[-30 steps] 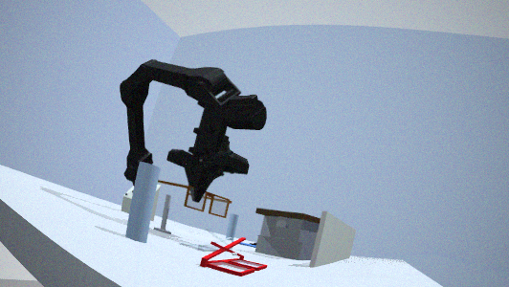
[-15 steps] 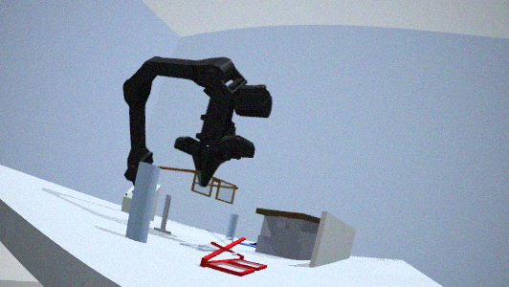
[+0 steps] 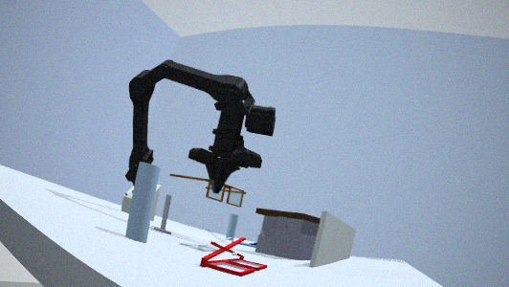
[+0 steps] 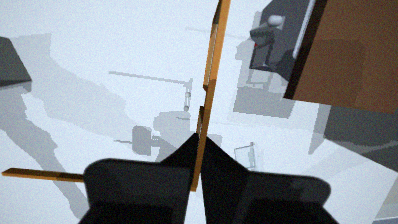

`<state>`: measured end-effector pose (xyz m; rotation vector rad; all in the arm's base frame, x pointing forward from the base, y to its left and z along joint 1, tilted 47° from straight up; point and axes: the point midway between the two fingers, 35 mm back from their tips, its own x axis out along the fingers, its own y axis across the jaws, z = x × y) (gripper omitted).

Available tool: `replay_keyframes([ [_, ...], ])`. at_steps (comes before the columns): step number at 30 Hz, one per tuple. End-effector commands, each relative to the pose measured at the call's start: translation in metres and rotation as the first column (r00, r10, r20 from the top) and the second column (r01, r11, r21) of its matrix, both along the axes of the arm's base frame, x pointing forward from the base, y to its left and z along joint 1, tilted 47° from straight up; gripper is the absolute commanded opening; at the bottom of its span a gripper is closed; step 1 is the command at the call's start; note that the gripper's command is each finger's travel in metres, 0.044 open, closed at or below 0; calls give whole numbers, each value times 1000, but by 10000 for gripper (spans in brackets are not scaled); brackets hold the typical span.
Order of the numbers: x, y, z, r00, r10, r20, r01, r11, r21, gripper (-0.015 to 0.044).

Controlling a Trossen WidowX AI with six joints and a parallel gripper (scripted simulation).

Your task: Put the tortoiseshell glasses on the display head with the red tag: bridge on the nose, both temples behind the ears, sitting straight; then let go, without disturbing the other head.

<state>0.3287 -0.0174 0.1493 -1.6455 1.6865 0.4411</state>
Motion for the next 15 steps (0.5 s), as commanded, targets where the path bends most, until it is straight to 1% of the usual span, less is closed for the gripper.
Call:
replay_keyframes([
  [1,-11,14,-18,1000,-1,-4,1,1000,0,0],
  [10,-41,41,-54,1000,-4,-3,4,1000,-16,0],
  [15,-44,43,-57,1000,-4,-2,4,1000,-18,0],
])
